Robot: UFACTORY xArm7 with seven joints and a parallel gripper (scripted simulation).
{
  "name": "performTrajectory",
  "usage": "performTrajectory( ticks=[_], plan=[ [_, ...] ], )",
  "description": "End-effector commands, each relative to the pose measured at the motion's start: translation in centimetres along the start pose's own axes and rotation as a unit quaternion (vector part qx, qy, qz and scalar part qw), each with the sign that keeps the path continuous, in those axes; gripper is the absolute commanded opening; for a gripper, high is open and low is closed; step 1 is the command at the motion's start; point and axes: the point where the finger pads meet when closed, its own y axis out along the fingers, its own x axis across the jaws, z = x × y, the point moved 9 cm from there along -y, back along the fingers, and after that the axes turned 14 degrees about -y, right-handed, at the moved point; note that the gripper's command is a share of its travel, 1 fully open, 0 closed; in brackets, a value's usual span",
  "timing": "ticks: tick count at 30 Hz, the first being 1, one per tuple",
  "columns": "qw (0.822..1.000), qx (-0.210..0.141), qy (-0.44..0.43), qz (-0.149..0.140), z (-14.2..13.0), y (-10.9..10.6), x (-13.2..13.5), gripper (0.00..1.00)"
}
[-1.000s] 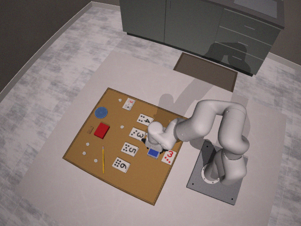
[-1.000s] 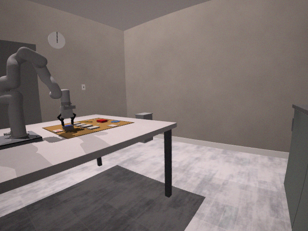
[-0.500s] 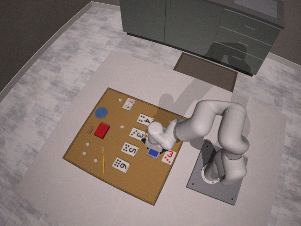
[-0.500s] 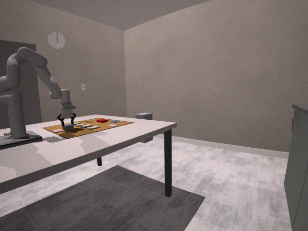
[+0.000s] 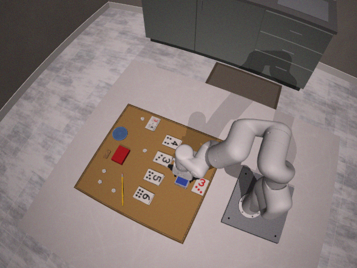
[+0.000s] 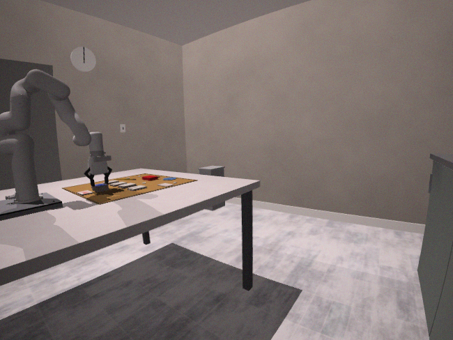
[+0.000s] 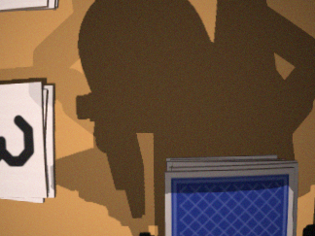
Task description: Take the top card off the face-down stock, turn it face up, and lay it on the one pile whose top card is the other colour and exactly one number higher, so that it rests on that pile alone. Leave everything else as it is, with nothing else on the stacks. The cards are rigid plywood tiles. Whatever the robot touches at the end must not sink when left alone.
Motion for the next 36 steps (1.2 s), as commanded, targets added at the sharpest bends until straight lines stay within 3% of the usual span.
performTrajectory(
  ticks=[1, 9, 10, 36],
  plan=[
    [1.000, 0.000, 0.000, 0.002, 0.02, -0.10, -0.11, 0.87],
    [1.000, 0.000, 0.000, 0.002, 0.02, -0.10, -0.11, 0.87],
    [1.000, 0.000, 0.000, 0.002, 0.02, -0.10, -0.11, 0.75],
    [1.000, 0.000, 0.000, 0.002, 0.02, -0.10, -0.11, 0.75]
  ],
)
